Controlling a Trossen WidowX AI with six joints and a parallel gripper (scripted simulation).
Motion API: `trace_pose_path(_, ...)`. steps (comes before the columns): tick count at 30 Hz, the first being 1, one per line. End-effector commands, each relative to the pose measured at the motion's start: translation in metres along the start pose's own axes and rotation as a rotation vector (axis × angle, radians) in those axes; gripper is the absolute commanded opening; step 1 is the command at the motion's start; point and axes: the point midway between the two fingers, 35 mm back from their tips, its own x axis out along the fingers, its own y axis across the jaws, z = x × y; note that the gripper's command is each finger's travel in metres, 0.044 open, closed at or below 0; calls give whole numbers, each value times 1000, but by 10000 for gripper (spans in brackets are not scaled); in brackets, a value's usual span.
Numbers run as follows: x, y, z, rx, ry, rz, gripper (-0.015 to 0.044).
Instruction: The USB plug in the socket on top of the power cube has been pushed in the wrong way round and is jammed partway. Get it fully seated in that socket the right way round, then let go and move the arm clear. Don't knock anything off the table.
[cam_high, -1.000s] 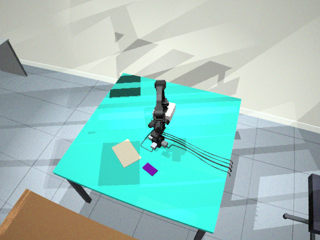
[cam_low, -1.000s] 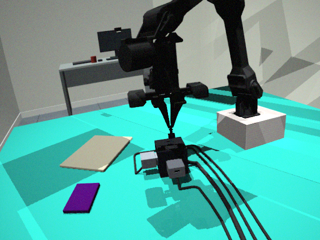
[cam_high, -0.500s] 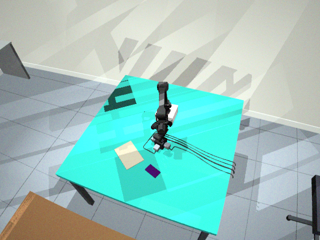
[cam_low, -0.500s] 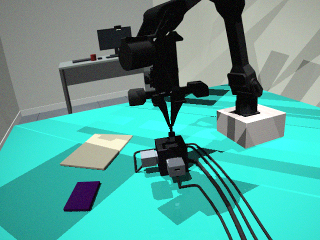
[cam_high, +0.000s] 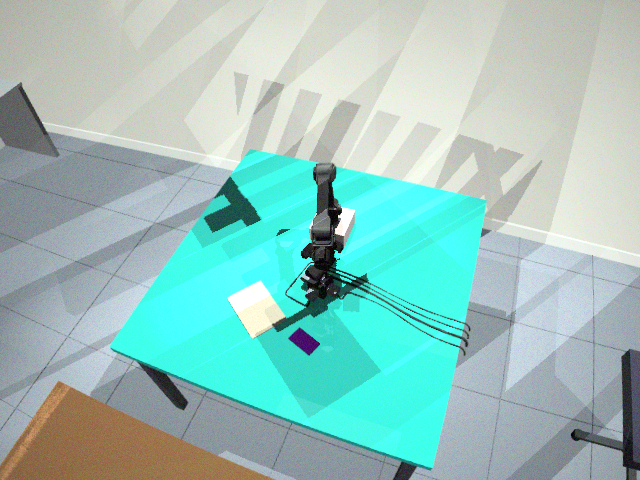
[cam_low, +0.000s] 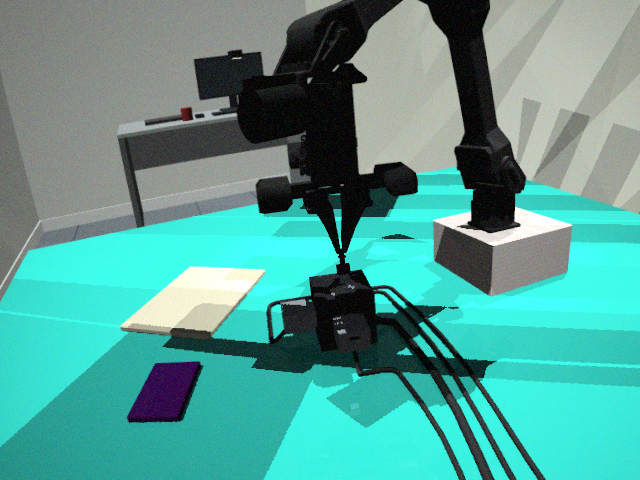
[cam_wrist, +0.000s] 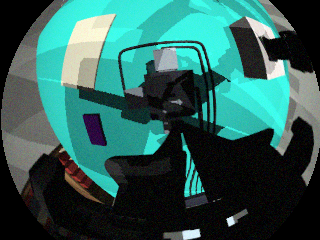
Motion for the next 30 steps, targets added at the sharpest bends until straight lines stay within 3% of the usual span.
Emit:
trace_pose_path(1, 0, 0, 1, 4, -11, 0, 0)
trace_pose_path(30, 4, 0, 4, 4, -45, 0, 0)
